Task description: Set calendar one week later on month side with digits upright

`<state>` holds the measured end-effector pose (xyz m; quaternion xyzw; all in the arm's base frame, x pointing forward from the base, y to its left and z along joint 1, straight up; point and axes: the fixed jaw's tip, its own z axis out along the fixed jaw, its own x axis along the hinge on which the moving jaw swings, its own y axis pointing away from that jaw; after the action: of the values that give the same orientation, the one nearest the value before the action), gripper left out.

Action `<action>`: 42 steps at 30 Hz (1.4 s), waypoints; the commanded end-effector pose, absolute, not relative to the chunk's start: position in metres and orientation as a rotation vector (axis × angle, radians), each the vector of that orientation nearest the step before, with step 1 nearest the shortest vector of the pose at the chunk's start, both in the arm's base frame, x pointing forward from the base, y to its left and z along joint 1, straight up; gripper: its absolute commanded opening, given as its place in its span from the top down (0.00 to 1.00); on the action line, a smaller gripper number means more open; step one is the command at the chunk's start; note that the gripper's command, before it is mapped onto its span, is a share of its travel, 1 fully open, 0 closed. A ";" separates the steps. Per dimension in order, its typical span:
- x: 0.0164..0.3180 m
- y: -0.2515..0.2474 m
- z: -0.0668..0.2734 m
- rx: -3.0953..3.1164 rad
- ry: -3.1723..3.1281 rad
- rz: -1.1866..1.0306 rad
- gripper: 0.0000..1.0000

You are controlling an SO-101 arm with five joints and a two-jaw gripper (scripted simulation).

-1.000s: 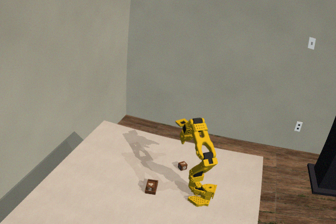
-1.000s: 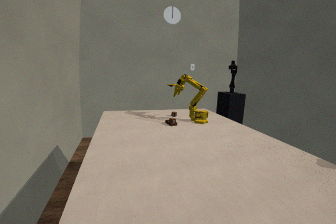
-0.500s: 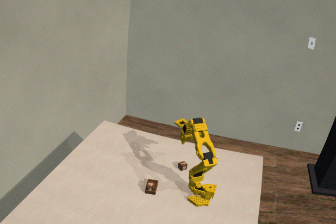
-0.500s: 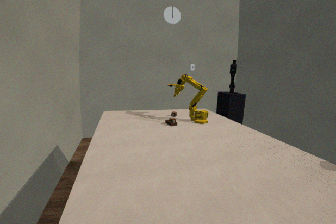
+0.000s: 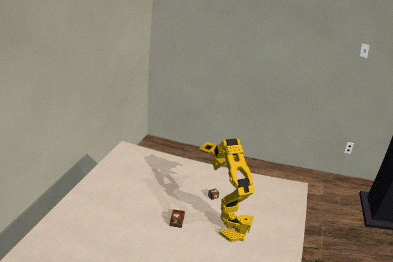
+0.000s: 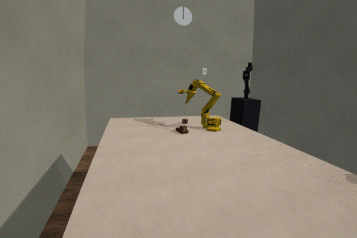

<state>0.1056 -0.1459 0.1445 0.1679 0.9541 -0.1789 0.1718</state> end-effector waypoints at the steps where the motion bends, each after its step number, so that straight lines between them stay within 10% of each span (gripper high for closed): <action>1: 0.104 -0.148 0.150 0.365 2.695 -0.583 0.65; 42: 0.089 -0.153 0.136 -1.104 2.729 -0.826 0.65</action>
<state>0.0902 -0.1508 0.1301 -0.3554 0.9001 -0.2482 0.0431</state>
